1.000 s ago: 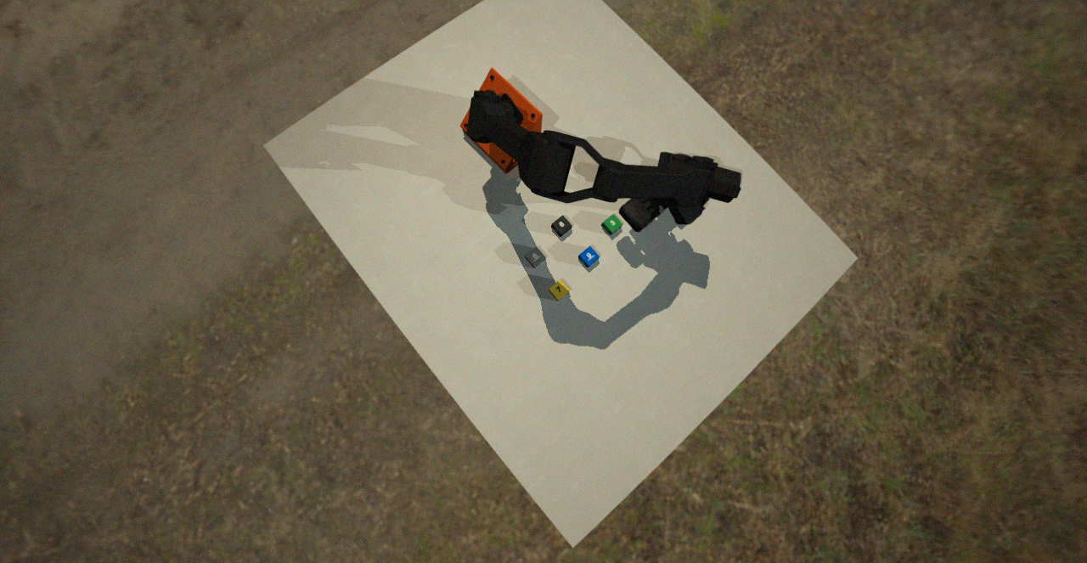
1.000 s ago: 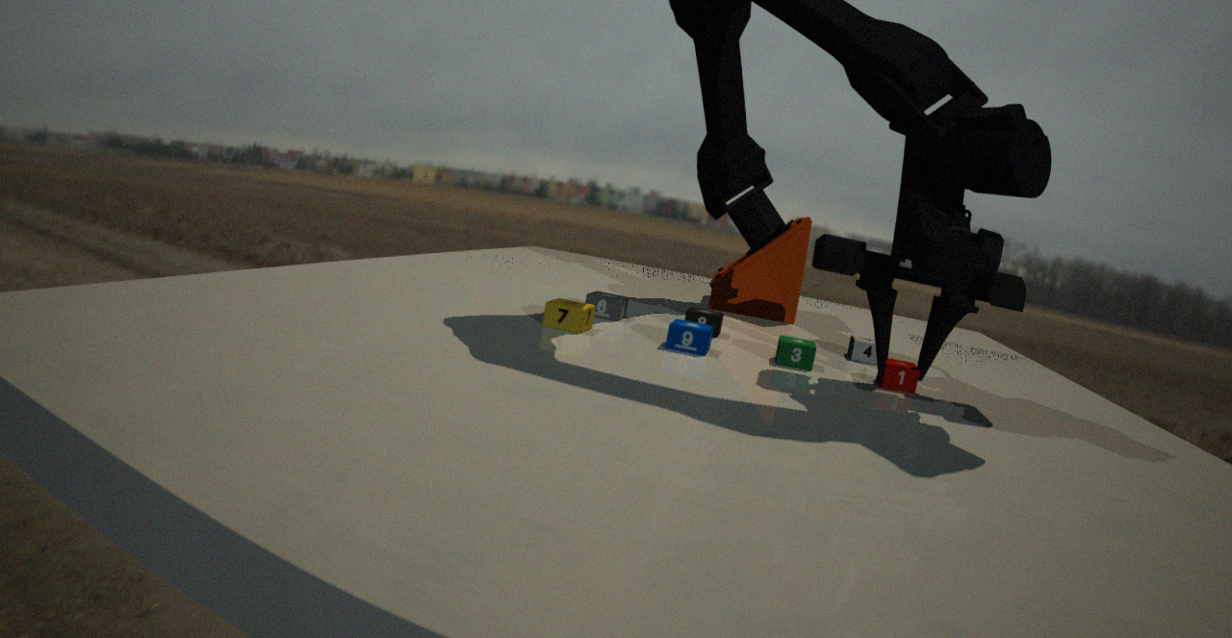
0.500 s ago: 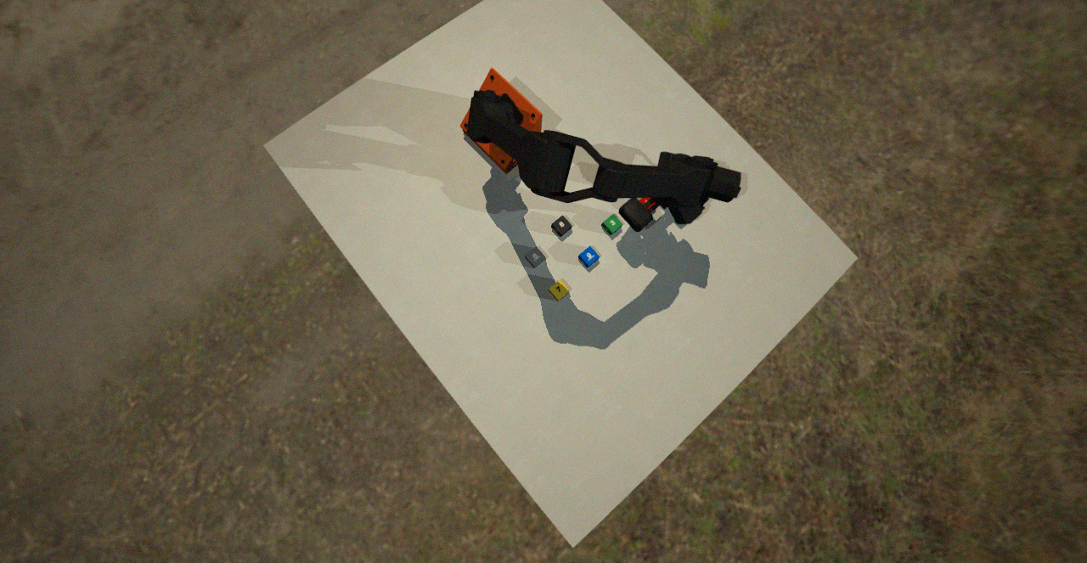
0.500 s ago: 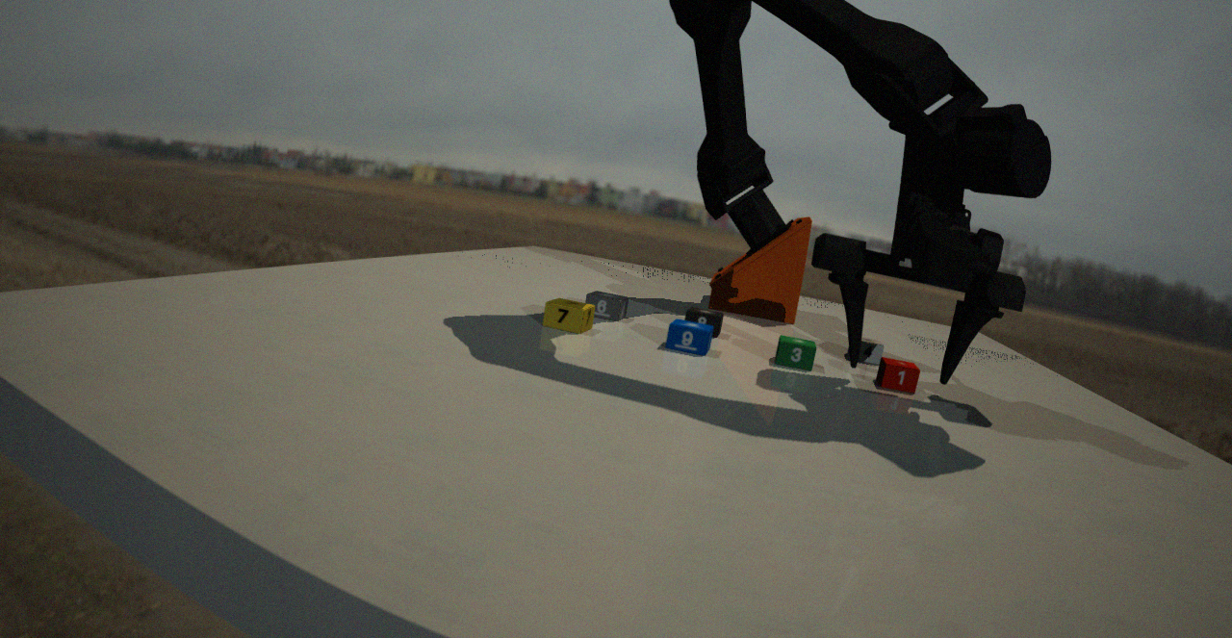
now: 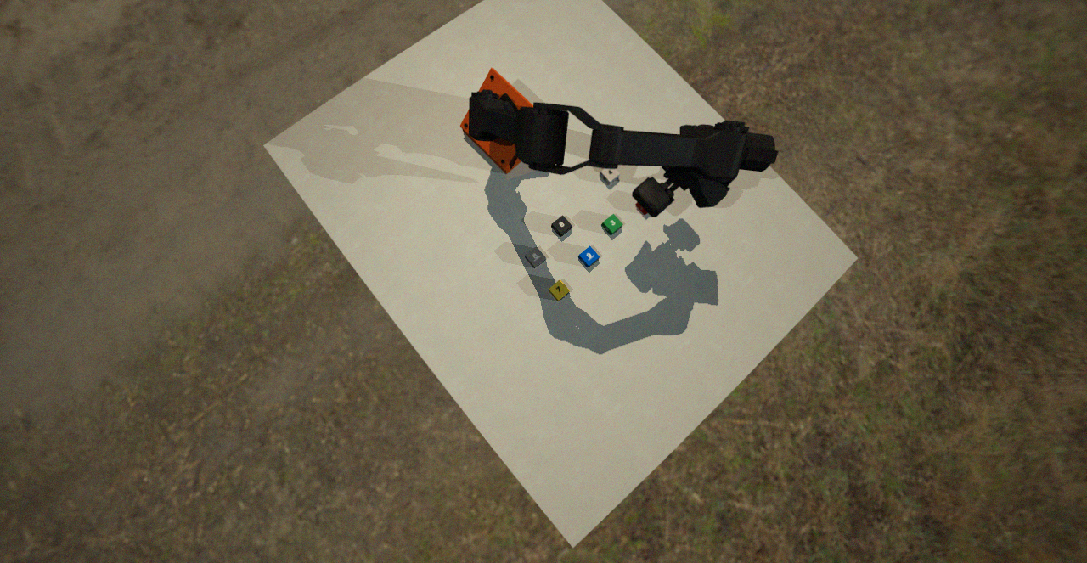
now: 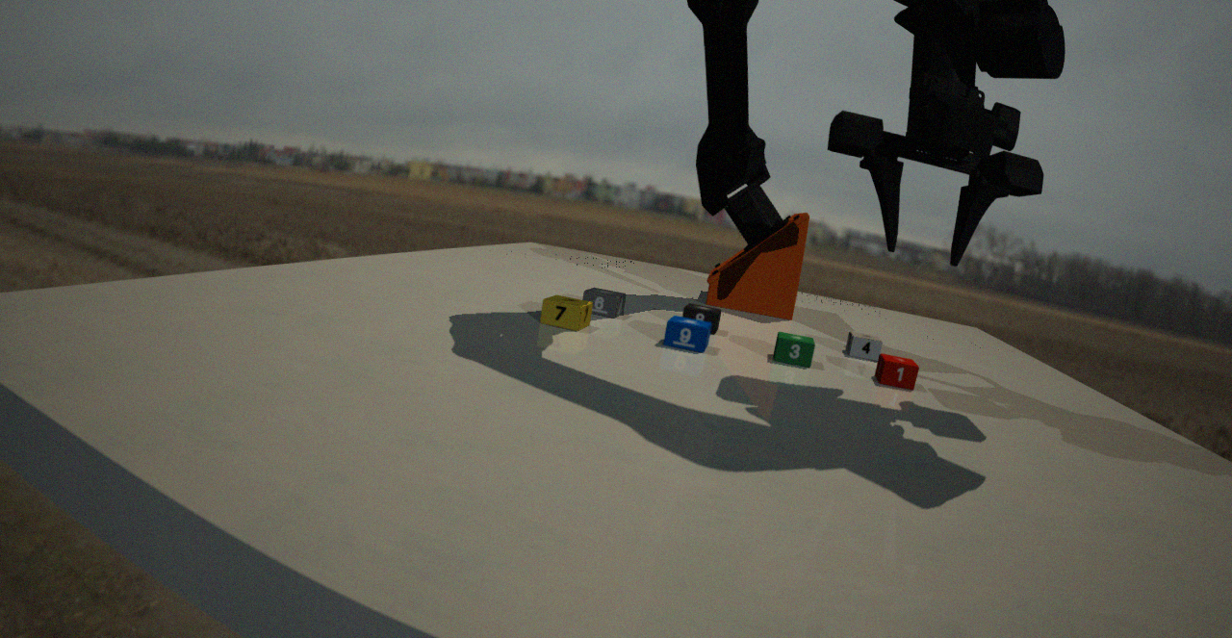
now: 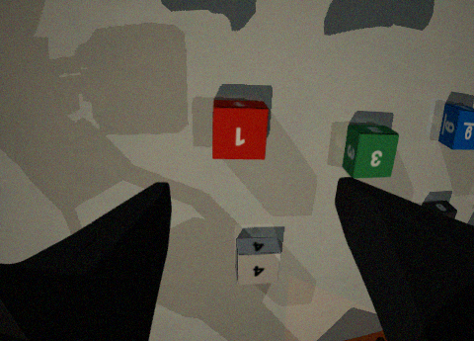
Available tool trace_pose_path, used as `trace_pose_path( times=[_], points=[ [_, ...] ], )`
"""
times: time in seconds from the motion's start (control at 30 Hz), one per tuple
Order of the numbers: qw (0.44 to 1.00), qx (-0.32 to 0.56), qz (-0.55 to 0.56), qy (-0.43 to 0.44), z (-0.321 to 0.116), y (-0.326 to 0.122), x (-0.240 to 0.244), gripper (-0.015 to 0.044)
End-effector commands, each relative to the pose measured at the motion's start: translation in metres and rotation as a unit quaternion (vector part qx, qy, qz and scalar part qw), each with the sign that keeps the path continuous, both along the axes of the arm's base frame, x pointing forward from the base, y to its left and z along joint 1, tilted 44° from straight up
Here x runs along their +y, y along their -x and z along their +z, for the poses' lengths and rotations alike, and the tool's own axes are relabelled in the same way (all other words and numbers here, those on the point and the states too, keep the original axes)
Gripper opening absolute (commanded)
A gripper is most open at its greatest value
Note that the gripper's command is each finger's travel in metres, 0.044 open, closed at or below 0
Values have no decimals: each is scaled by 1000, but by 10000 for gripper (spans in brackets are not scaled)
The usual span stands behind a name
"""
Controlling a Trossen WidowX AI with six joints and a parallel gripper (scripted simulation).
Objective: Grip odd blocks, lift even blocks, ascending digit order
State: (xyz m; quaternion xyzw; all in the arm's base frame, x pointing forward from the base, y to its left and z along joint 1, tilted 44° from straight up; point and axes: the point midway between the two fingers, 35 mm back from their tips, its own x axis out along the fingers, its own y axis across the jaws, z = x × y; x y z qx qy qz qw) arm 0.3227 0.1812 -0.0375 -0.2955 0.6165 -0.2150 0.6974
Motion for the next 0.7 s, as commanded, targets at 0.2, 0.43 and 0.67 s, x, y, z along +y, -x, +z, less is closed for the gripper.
trace_pose_path(
  times=[0.2, 0.43, 0.67],
  points=[
    [1000, -2, -5, -2, 16, 3, 12, 120],
    [1000, -2, -5, -2, 29, 6, -2, 120],
    [1000, -1, -5, 0, 71, 28, -55, 120]
  ],
)
